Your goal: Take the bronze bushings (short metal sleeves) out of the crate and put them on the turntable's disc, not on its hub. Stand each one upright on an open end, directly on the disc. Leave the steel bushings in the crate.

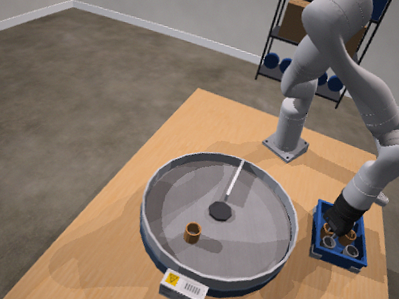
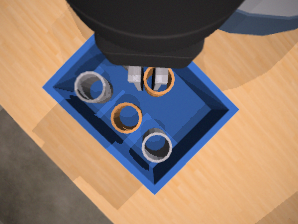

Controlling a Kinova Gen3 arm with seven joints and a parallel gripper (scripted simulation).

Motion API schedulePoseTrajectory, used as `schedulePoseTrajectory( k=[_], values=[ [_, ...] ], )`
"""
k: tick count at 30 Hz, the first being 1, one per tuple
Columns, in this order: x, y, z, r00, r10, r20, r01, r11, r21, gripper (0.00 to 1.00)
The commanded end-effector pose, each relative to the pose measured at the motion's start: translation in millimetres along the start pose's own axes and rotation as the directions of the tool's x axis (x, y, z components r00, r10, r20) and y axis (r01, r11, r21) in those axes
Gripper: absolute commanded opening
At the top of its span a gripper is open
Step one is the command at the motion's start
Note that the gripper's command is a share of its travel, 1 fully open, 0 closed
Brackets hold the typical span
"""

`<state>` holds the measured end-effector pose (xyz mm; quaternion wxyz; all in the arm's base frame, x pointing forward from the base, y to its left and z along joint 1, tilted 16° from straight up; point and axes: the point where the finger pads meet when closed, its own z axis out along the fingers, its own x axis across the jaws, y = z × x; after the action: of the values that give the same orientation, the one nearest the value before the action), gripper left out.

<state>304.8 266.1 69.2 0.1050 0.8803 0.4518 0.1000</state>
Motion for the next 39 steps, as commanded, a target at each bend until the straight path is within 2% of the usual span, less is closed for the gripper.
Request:
schedulePoseTrajectory(
  k=[1,10,11,39],
  values=[
    [0.4,0.0,-0.5,1.0,0.0,-0.001,0.0,1.0,0.0,0.36],
    [0.4,0.0,-0.5,1.0,0.0,-0.001,0.0,1.0,0.0,0.36],
    [0.4,0.0,-0.5,1.0,0.0,-0.001,0.0,1.0,0.0,0.0],
    [0.4,0.0,-0.5,1.0,0.0,-0.001,0.0,1.0,0.0,0.0]
  ],
)
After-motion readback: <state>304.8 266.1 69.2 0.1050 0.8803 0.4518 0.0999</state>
